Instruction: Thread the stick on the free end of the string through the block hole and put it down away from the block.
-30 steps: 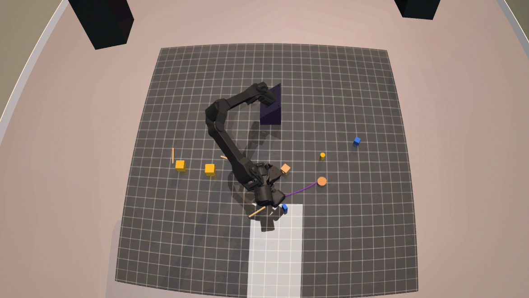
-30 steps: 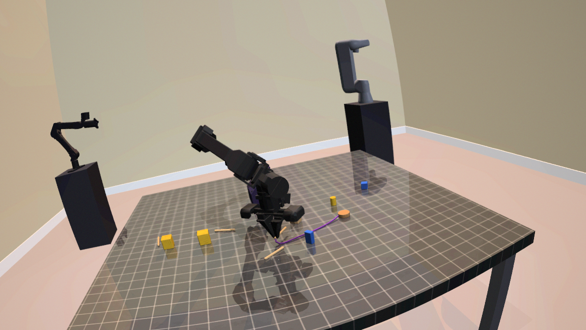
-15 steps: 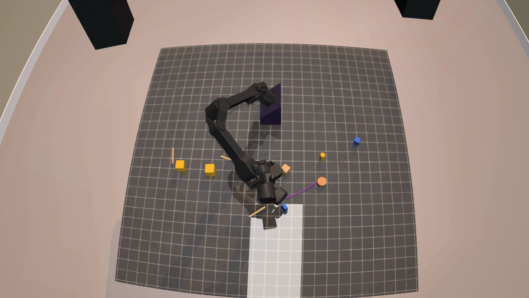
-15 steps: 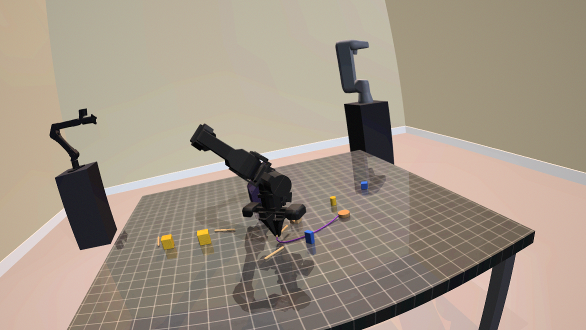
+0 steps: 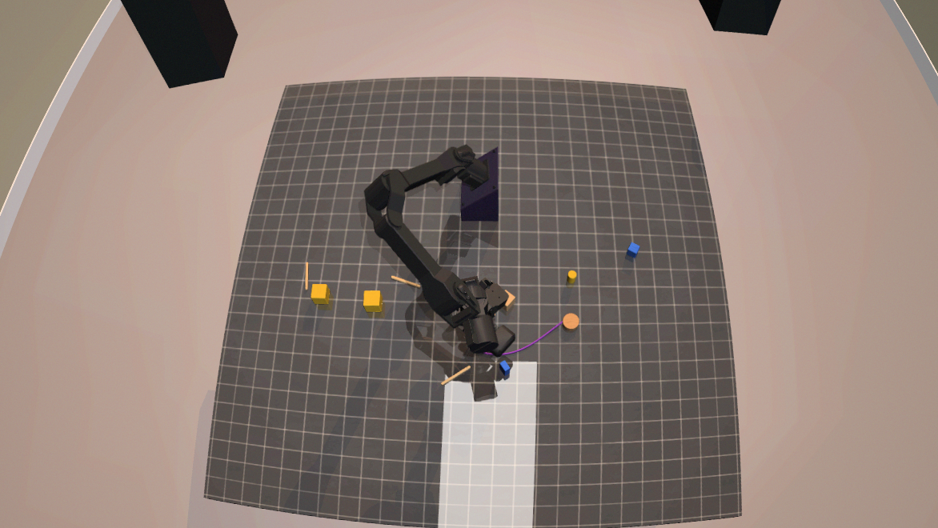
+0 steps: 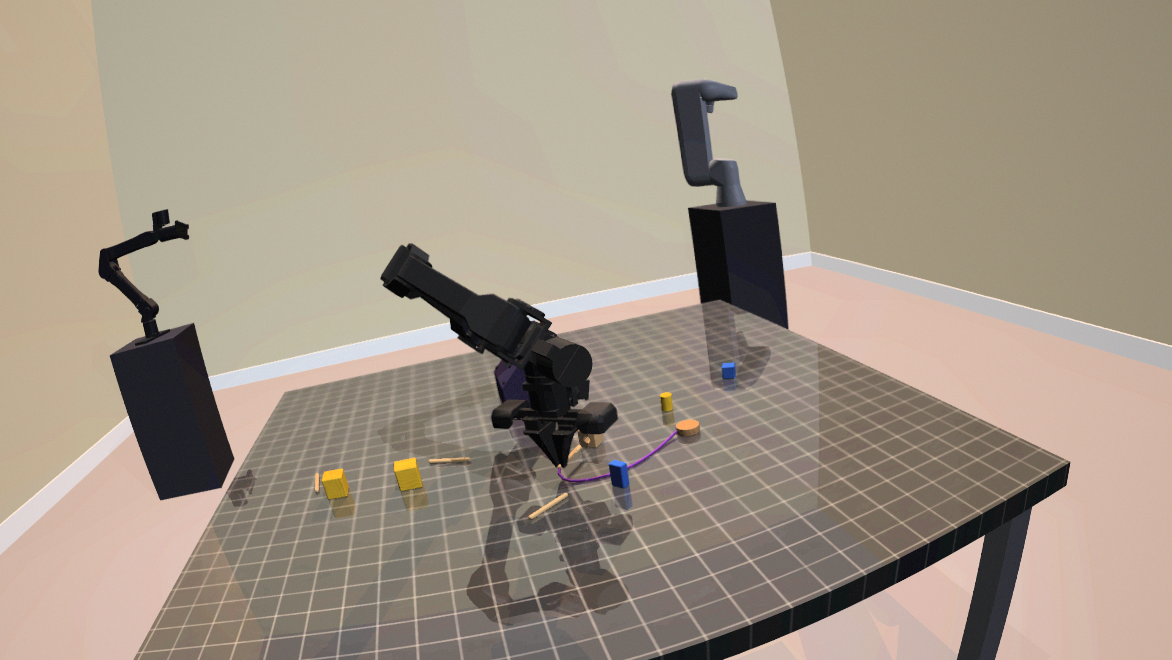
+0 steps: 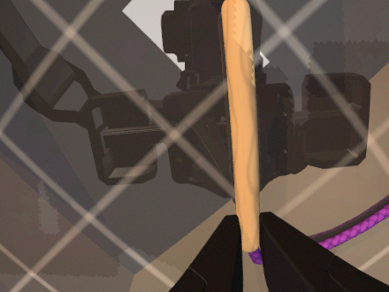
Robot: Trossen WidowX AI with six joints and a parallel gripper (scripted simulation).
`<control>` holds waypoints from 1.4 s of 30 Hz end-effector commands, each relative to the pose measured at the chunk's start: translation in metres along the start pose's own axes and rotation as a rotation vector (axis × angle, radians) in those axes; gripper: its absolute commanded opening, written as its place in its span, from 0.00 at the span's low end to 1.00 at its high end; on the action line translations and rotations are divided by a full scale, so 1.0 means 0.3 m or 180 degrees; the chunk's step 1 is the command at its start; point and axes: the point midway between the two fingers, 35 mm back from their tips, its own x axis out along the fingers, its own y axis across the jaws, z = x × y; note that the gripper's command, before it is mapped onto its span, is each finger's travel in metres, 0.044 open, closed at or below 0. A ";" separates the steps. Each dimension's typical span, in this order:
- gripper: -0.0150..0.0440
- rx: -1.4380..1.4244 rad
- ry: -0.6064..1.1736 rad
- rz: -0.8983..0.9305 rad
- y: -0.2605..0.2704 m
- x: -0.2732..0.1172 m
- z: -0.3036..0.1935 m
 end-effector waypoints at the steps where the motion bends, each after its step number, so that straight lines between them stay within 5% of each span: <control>1: 0.25 0.0012 -0.0001 -0.0008 -0.001 -0.001 0.018; 42: 0.25 0.0009 0.0008 -0.0008 -0.001 -0.002 0.151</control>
